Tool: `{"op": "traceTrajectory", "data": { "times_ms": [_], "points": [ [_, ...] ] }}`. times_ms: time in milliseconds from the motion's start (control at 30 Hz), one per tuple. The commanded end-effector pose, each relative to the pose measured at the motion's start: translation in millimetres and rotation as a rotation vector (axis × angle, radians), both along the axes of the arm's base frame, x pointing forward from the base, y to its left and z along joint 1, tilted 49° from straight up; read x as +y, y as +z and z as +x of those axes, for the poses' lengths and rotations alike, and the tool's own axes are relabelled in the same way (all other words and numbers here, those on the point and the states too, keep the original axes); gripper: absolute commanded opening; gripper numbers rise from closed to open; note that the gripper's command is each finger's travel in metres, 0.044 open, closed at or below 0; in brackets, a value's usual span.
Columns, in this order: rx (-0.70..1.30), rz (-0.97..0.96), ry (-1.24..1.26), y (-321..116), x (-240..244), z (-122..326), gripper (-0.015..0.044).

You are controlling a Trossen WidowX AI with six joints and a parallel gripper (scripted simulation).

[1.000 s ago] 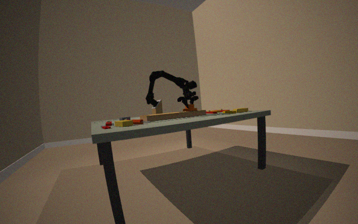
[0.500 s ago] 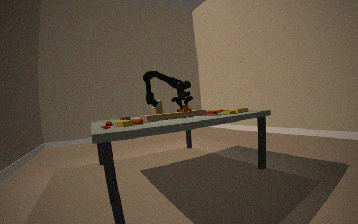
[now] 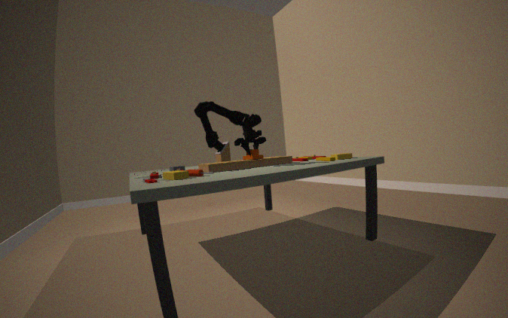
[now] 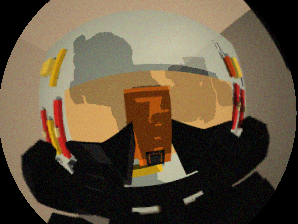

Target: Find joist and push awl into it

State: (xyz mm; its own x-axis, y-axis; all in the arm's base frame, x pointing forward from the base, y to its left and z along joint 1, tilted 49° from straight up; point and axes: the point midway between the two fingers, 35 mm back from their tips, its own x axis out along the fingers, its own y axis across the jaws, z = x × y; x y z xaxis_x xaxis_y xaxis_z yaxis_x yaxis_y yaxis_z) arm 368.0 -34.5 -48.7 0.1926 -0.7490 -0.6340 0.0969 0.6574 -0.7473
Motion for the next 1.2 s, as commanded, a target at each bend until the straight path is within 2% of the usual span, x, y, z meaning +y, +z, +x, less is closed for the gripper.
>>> {"op": "traceTrajectory", "data": {
  "times_ms": [0, 1167],
  "points": [
    [0.001, -0.007, -0.001, 14.4, -13.7, -2.9, 0.0],
    [0.003, -0.012, -0.001, 116.6, -102.3, -15.5, 0.0]
  ]
}}
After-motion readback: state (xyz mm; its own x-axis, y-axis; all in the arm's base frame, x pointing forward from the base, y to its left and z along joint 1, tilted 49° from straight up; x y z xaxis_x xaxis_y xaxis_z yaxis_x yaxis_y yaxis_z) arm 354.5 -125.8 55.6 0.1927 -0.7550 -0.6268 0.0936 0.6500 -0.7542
